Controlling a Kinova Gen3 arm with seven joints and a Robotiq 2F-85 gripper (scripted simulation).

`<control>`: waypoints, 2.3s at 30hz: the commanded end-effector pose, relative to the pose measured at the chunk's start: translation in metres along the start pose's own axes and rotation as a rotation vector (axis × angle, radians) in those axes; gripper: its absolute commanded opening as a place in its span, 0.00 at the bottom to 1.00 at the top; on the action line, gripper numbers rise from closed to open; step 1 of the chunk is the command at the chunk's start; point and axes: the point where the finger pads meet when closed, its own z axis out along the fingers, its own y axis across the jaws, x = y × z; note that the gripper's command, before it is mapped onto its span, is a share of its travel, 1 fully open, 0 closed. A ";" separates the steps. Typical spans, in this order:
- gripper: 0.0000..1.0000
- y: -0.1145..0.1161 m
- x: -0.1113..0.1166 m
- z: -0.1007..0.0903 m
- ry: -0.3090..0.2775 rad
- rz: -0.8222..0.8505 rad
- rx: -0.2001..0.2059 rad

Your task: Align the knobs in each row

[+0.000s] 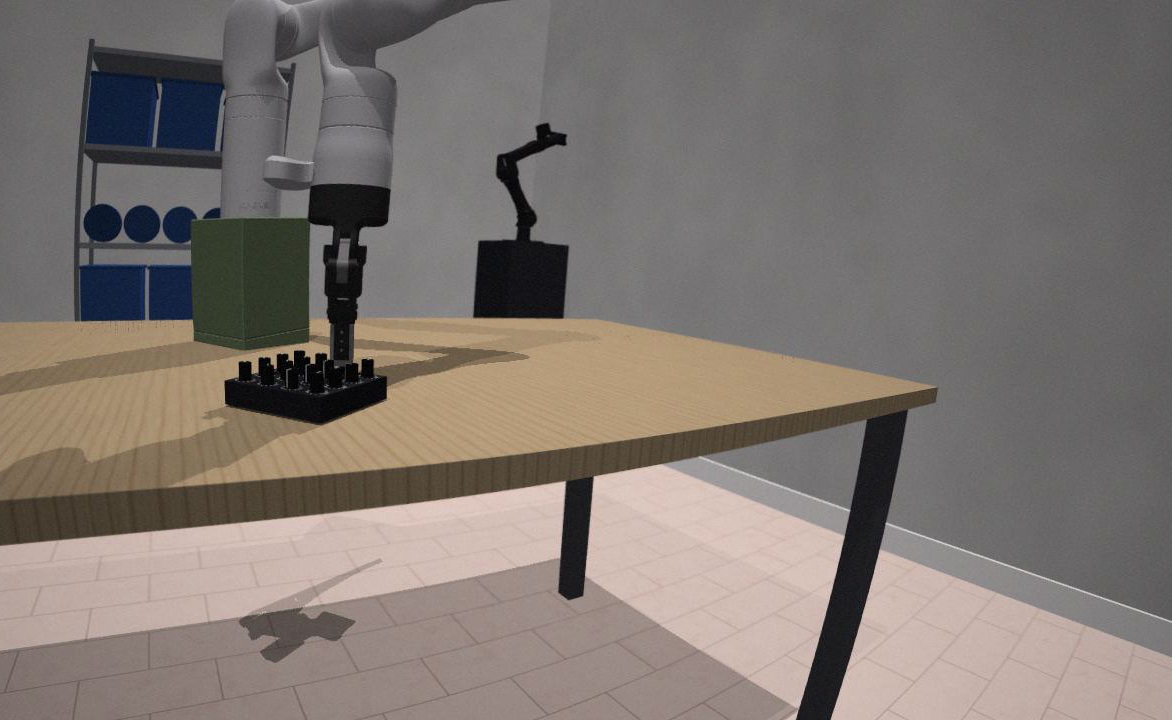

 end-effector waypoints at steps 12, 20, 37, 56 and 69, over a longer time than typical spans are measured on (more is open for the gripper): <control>0.08 -0.001 0.000 0.001 -0.001 -0.222 0.003; 0.08 -0.001 0.000 0.001 -0.001 -0.368 0.003; 0.08 -0.001 0.000 0.001 -0.001 -0.596 0.003; 0.08 -0.001 0.000 0.001 -0.001 -0.700 0.003; 0.08 -0.001 0.000 0.001 0.000 -0.709 0.003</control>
